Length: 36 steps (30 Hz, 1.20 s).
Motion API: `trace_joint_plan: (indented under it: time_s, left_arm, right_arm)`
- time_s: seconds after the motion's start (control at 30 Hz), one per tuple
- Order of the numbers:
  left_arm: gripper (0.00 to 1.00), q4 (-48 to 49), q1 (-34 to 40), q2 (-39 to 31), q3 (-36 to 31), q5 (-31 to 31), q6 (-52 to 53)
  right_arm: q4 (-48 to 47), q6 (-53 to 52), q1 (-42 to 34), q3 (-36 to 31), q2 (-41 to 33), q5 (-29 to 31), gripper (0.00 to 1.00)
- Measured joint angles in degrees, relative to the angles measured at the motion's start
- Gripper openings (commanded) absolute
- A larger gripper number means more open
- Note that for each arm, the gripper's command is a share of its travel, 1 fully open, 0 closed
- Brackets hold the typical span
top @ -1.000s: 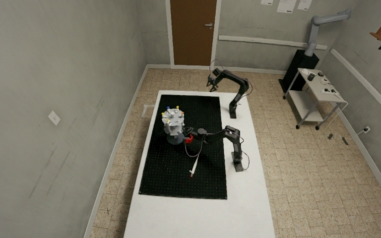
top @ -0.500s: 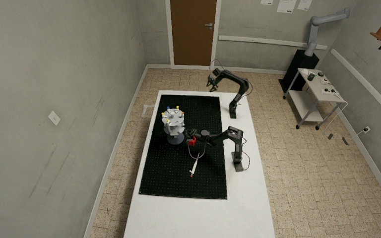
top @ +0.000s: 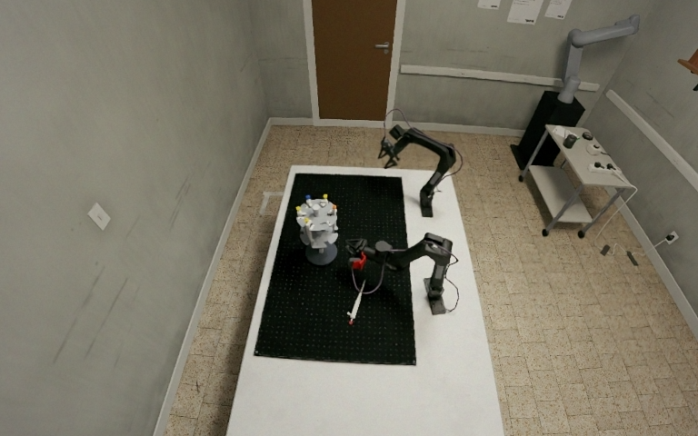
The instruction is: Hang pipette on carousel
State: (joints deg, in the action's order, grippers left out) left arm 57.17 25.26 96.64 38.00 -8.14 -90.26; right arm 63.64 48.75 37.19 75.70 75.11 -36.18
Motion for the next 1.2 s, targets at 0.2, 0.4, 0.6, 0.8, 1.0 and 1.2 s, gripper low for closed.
trace_joint_plan:
  time_s: [0.2, 0.4, 0.6, 0.8, 1.0, 1.2]
  left_arm:
    - [1.00, 0.3, -0.3, -2.1, -2.3, -0.2, 0.0]
    - [1.00, -3.8, -5.3, -8.0, -5.3, -4.7, 3.7]
    - [1.00, -11.5, -12.5, -15.8, -5.3, -12.6, 11.6]
    - [1.00, -21.9, -22.7, -24.1, -5.3, -22.8, 23.3]
    - [1.00, -33.8, -30.8, -28.5, -4.5, -31.4, 35.2]
    - [1.00, -48.9, -39.2, -28.7, 0.8, -38.7, 50.3]
  right_arm:
    - [0.0, 0.0, 0.0, 0.0, 0.0, 0.0, 1.00]
    - [0.0, 0.0, 0.0, 0.0, 0.0, 0.0, 1.00]
    - [0.0, 0.0, 0.0, 0.0, 0.0, 0.0, 1.00]
    - [0.0, 0.0, 0.0, 0.0, 0.0, 0.0, 1.00]
    - [0.0, 0.0, 0.0, 0.0, 0.0, 0.0, 1.00]
    - [0.0, 0.0, 0.0, 0.0, 0.0, 0.0, 1.00]
